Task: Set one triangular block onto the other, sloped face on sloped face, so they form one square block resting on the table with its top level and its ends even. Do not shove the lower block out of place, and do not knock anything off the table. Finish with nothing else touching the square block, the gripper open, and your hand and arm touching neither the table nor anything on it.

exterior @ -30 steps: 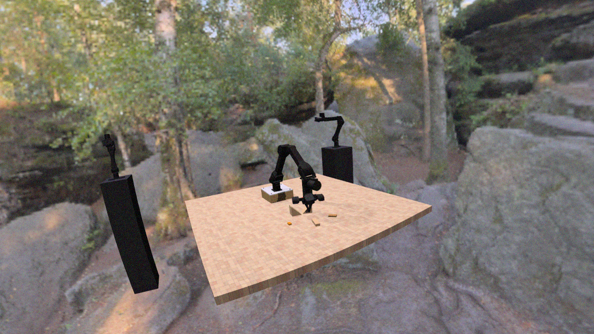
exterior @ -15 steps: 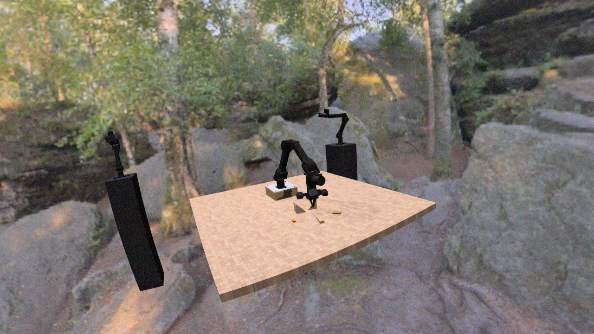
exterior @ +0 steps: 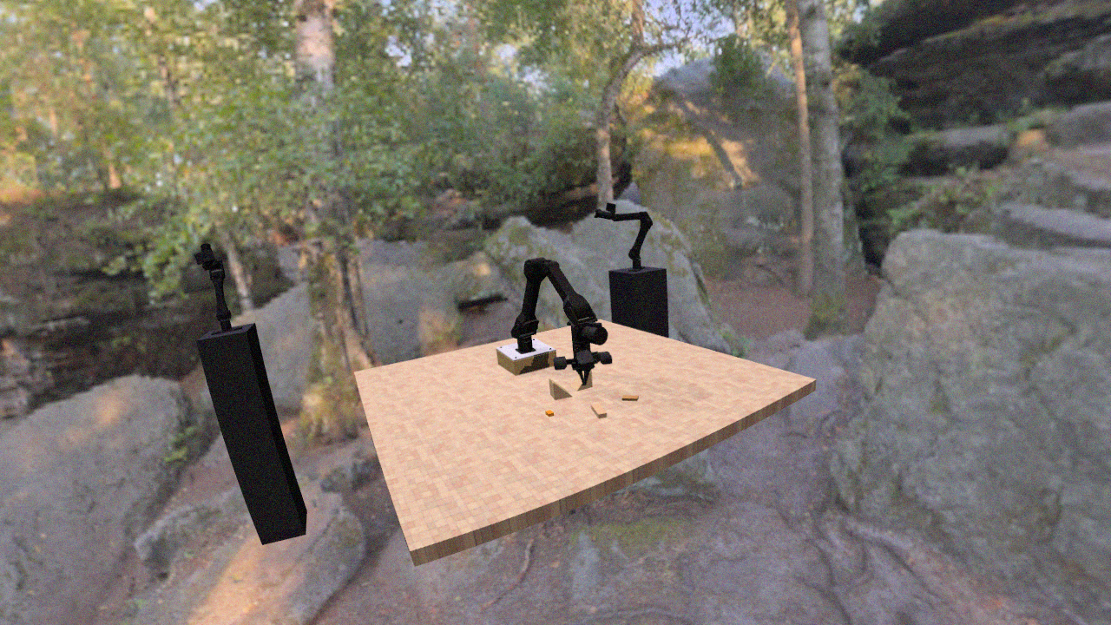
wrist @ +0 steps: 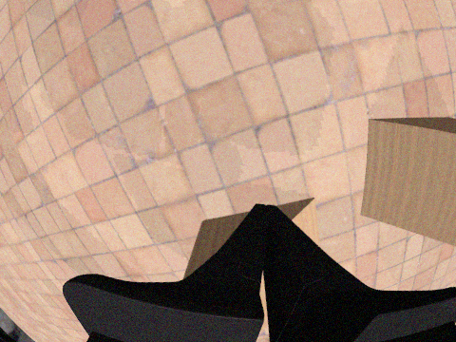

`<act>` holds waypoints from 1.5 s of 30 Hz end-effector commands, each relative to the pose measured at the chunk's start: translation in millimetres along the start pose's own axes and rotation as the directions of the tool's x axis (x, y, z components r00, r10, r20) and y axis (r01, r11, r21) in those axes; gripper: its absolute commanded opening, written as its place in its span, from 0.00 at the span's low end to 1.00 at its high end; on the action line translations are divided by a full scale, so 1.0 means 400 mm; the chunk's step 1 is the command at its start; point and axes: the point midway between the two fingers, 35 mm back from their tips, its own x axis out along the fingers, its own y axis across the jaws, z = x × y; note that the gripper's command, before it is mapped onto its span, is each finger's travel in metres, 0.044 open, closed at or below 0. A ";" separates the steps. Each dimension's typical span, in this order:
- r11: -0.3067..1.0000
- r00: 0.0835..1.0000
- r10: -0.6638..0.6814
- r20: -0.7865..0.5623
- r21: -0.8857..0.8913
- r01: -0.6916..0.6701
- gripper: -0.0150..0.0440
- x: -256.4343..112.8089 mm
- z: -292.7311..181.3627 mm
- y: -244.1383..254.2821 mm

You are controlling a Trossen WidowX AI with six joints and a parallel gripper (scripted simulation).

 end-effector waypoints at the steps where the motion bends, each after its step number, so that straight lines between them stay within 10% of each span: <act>1: 1.000 1.000 -0.004 -0.002 0.000 0.004 0.25 0.002 -0.023 -0.001; 10: 1.000 1.000 -0.004 -0.003 0.000 0.004 0.25 -0.004 -0.059 -0.001; 19: 1.000 1.000 -0.001 0.000 0.000 0.001 0.25 -0.201 -0.038 0.001; 29: 0.981 0.999 -0.053 0.011 0.187 0.050 0.70 -0.181 -0.056 0.028; 36: 0.747 0.972 -0.231 0.035 0.646 0.154 1.00 -0.180 -0.128 0.080; 45: 0.338 0.910 -0.393 0.132 0.941 0.009 1.00 -0.195 -0.202 0.130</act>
